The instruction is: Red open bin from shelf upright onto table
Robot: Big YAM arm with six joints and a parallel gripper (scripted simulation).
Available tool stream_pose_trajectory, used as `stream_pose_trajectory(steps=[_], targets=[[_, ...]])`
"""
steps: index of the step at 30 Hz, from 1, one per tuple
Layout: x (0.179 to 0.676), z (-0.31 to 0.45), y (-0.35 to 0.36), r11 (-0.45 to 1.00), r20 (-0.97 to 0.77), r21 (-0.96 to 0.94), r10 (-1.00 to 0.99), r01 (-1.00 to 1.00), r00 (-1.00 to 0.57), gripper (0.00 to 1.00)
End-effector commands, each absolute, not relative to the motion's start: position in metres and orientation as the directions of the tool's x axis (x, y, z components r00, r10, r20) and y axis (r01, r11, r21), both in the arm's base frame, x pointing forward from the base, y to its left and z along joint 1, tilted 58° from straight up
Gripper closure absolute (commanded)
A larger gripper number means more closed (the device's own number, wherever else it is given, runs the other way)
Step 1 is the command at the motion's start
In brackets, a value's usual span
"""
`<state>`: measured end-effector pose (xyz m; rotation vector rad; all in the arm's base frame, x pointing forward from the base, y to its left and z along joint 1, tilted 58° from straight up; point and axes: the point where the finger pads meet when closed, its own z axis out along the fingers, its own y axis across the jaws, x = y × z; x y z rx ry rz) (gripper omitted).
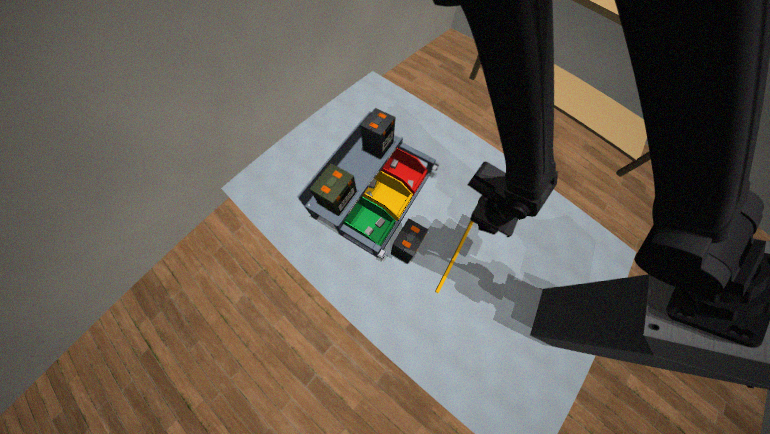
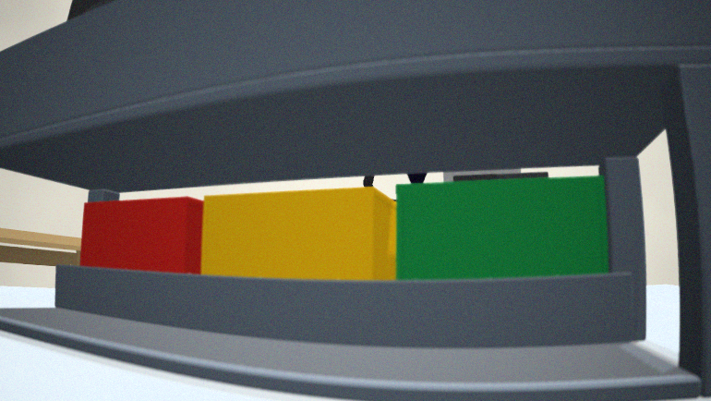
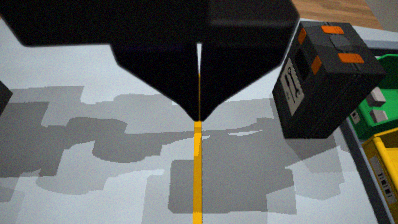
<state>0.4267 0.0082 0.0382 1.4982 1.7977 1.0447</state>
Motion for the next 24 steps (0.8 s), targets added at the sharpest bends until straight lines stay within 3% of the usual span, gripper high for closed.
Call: stream_pose_trajectory(steps=[1, 24], targets=[[0.413, 0.033, 0.01, 0.074, 0.055, 0.835, 0.975, 0.545, -0.216, 1.0], [0.448, 0.073, -0.011, 0.073, 0.042, 0.852, 0.977, 0.519, -0.207, 1.0]])
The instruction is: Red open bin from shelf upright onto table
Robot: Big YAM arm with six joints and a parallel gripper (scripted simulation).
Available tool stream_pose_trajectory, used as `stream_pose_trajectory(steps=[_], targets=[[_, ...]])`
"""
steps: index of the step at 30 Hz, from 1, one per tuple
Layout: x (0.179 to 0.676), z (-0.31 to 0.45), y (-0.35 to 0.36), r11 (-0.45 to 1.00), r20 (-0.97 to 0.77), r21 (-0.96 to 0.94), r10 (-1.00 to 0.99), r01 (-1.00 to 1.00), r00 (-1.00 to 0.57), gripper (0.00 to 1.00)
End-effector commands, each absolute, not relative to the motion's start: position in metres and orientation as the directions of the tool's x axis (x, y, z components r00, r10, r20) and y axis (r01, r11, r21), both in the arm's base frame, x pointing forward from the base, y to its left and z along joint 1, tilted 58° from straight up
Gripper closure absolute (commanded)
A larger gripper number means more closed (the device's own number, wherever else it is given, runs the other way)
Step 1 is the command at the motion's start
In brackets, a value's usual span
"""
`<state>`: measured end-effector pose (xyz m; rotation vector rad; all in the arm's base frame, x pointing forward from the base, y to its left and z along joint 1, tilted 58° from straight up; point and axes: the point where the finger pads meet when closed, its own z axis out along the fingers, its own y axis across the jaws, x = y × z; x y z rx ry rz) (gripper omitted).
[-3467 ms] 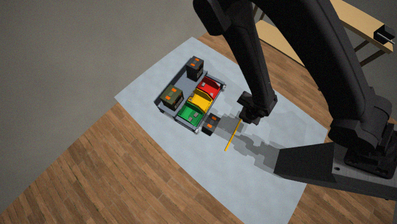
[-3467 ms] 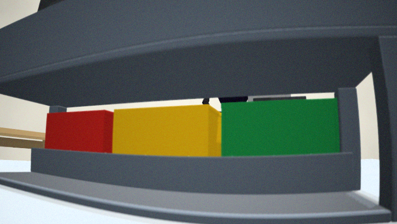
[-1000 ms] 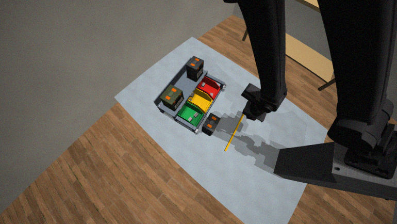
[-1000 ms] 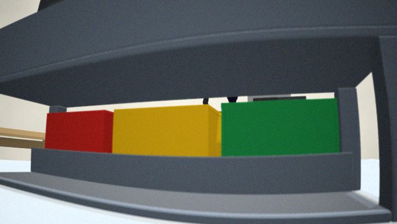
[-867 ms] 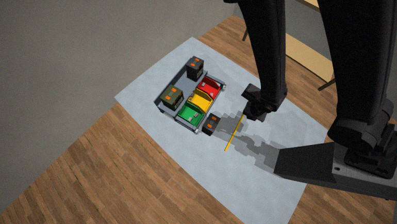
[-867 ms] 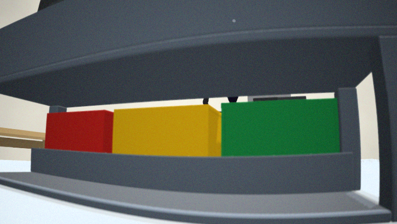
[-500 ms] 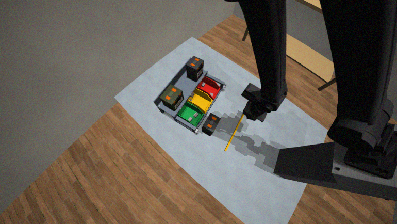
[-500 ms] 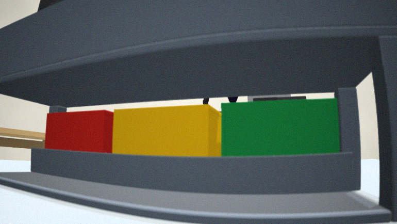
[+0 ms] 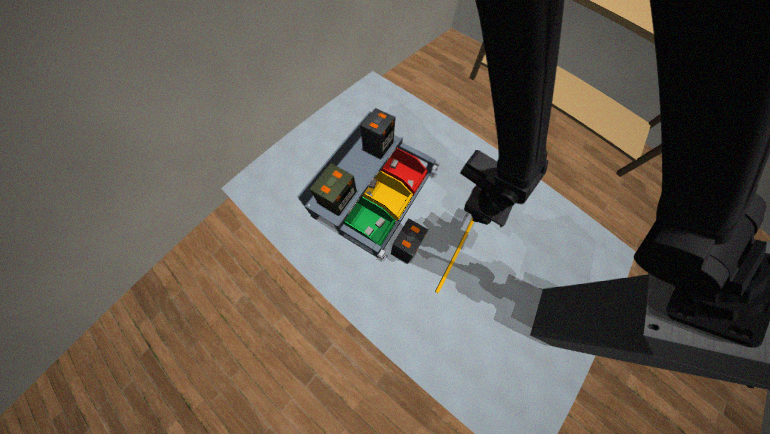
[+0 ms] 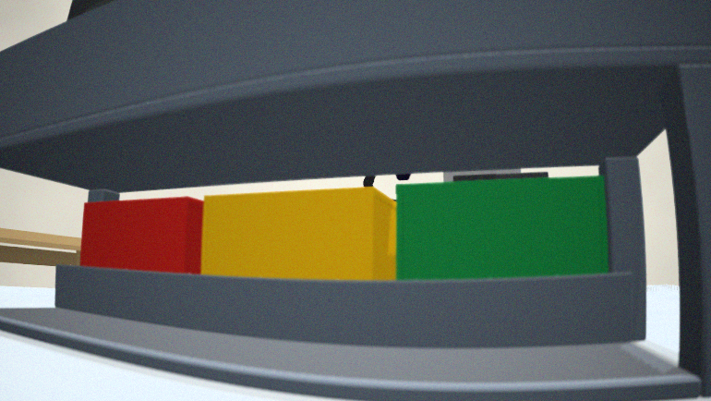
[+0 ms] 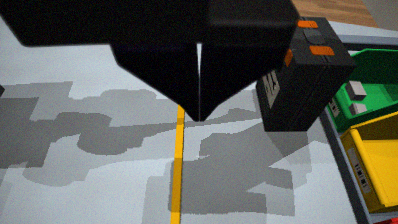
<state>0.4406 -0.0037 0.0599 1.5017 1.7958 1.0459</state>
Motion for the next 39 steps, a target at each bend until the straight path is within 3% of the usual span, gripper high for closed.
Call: stream_pose_trajectory(steps=[1, 39], targets=[[0.451, 0.077, -0.013, 0.073, 0.042, 0.852, 0.977, 0.518, -0.207, 1.0], [0.555, 0.198, -0.078, 0.073, 0.051, 0.84, 0.976, 0.538, -0.213, 1.0]])
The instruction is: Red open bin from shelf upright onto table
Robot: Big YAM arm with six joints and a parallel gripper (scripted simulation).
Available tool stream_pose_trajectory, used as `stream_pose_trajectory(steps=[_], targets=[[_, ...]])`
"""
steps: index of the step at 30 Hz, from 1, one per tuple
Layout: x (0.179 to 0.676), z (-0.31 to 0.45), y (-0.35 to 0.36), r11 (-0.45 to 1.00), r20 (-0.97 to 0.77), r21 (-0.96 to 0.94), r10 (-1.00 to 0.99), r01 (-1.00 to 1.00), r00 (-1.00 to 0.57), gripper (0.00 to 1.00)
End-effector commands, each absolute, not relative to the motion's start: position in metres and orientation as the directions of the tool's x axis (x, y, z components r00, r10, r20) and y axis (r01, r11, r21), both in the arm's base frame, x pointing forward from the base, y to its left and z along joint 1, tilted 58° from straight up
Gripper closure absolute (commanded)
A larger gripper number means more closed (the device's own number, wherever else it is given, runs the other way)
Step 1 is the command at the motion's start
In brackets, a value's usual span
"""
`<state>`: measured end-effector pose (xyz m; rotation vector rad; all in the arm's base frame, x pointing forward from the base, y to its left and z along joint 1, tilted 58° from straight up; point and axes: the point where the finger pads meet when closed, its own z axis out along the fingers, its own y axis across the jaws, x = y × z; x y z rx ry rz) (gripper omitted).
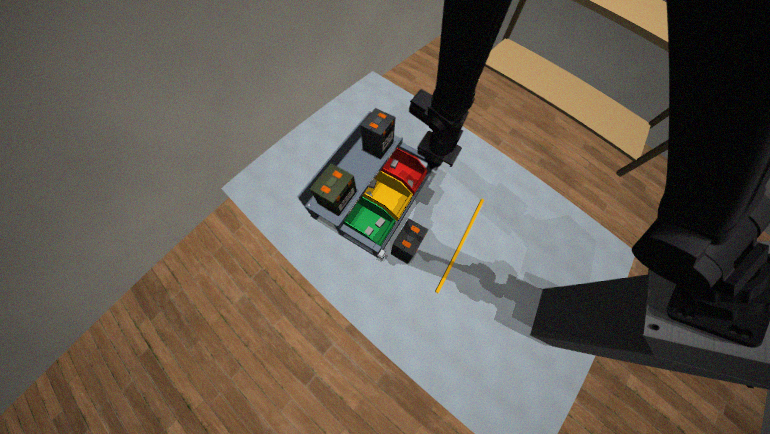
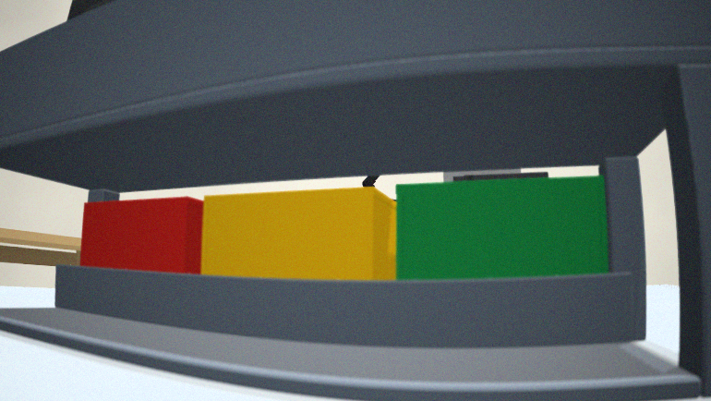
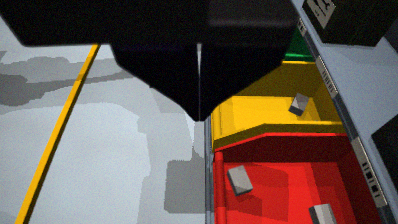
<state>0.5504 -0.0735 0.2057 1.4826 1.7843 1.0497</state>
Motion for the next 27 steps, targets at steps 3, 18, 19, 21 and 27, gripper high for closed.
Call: stream_pose_trajectory(steps=[3, 18, 19, 21, 27], targets=[[0.56, 0.207, -0.087, 0.068, 0.051, 0.841, 0.978, 0.537, -0.203, 1.0], [0.575, 0.224, -0.087, 0.073, 0.052, 0.841, 0.975, 0.535, -0.216, 1.0], [0.575, 0.224, -0.088, 0.073, 0.052, 0.841, 0.975, 0.535, -0.214, 1.0], [0.576, 0.225, -0.089, 0.073, 0.05, 0.844, 0.976, 0.532, -0.214, 1.0], [0.575, 0.224, -0.089, 0.072, 0.051, 0.843, 0.976, 0.534, -0.213, 1.0]])
